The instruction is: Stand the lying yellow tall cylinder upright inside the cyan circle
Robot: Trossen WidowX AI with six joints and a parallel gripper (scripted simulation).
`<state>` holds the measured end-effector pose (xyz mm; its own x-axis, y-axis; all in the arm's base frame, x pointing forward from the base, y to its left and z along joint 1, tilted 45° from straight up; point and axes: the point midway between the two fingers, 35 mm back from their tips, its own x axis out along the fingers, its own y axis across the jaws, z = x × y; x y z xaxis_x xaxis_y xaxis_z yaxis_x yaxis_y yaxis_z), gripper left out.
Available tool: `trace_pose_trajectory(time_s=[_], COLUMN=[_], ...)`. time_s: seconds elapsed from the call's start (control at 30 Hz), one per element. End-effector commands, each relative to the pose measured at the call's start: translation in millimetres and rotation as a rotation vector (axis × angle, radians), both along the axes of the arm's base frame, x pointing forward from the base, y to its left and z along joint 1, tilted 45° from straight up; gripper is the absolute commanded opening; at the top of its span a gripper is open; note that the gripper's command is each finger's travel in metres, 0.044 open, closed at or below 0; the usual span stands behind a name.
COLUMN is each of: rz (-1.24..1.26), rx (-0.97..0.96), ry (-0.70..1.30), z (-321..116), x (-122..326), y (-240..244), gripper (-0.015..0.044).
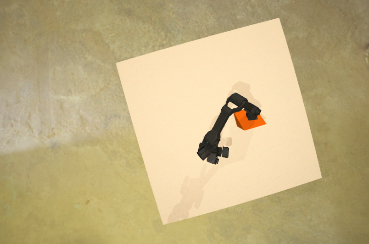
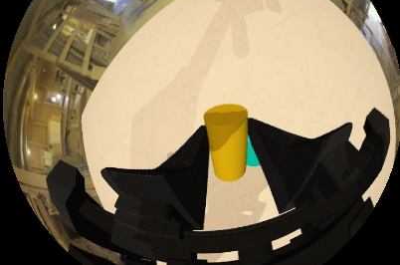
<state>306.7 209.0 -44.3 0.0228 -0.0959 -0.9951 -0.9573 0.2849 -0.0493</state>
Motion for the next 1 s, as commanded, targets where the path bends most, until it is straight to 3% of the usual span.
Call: trace_pose_trajectory(time_s=[0.0,0.97], rz=[0.011,0.053], rx=[0.042,0.251], ry=[-0.008,-0.059], z=[2.4,6.2], x=[0.4,2.5], y=[1.2,-0.8], gripper=[0.0105,0.0105])
